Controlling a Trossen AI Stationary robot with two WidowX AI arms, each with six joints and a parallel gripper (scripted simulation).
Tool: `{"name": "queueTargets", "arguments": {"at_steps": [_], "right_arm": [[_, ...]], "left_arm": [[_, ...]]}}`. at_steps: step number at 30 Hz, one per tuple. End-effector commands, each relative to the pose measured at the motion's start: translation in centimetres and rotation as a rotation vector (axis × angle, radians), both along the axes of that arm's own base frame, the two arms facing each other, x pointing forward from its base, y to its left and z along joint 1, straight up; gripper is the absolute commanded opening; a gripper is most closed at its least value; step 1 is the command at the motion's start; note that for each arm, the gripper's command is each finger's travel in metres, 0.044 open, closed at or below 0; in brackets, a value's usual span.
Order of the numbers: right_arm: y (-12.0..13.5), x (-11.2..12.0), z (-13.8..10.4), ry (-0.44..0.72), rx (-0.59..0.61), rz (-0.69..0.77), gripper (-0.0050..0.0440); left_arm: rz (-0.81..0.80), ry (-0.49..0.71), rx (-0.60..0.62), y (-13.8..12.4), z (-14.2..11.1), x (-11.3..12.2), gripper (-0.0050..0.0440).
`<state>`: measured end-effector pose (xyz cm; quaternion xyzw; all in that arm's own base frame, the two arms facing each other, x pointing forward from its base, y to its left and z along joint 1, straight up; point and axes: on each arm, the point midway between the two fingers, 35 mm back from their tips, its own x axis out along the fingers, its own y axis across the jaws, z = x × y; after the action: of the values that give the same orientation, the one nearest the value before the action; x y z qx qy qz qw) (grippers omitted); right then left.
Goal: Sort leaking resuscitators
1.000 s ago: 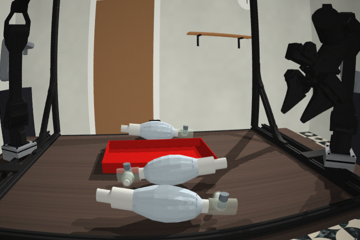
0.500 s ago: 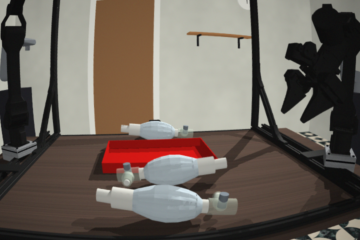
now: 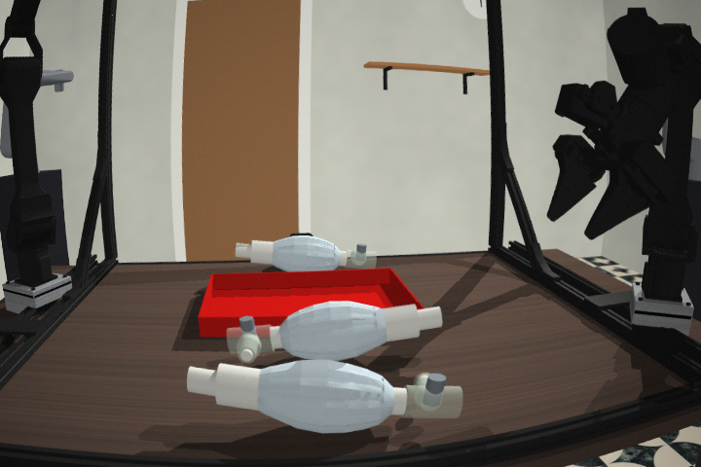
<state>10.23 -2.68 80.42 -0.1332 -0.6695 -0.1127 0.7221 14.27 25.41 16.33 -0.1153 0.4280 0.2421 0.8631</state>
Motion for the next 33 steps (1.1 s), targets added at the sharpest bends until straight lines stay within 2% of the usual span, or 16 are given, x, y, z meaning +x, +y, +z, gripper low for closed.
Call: {"name": "queueTargets", "arguments": {"at_steps": [1, 7, 13, 14, 24, 30, 33], "right_arm": [[0.9, -3.5, 0.2, -0.084, -0.011, 0.017, 0.044], [2.0, -8.4, -0.1, -0.211, -0.027, 0.051, 0.044], [2.0, -8.4, -0.1, -0.211, -0.027, 0.051, 0.044], [2.3, -9.0, 0.0, -0.215, -0.037, 0.015, 0.044], [1.4, -8.7, -0.1, -0.201, -0.066, -0.317, 0.044], [1.4, -8.7, -0.1, -0.201, -0.066, -0.317, 0.044], [-1.5, -4.2, -0.1, -0.058, -0.017, -0.346, 0.044]], "left_arm": [[0.0, 0.0, 0.0, 0.0, 0.0, 0.0, 0.044], [0.0, 0.0, 0.0, 0.0, 0.0, 0.0, 0.044], [0.0, 0.0, 0.0, 0.0, 0.0, 0.0, 0.044], [0.0, 0.0, 0.0, 0.0, 0.0, 0.0, 0.044], [0.0, 0.0, 0.0, 0.0, 0.0, 0.0, 0.044], [0.0, 0.0, 0.0, 0.0, 0.0, 0.0, 0.044], [0.0, 0.0, 0.0, 0.0, 0.0, 0.0, 0.044]]}}
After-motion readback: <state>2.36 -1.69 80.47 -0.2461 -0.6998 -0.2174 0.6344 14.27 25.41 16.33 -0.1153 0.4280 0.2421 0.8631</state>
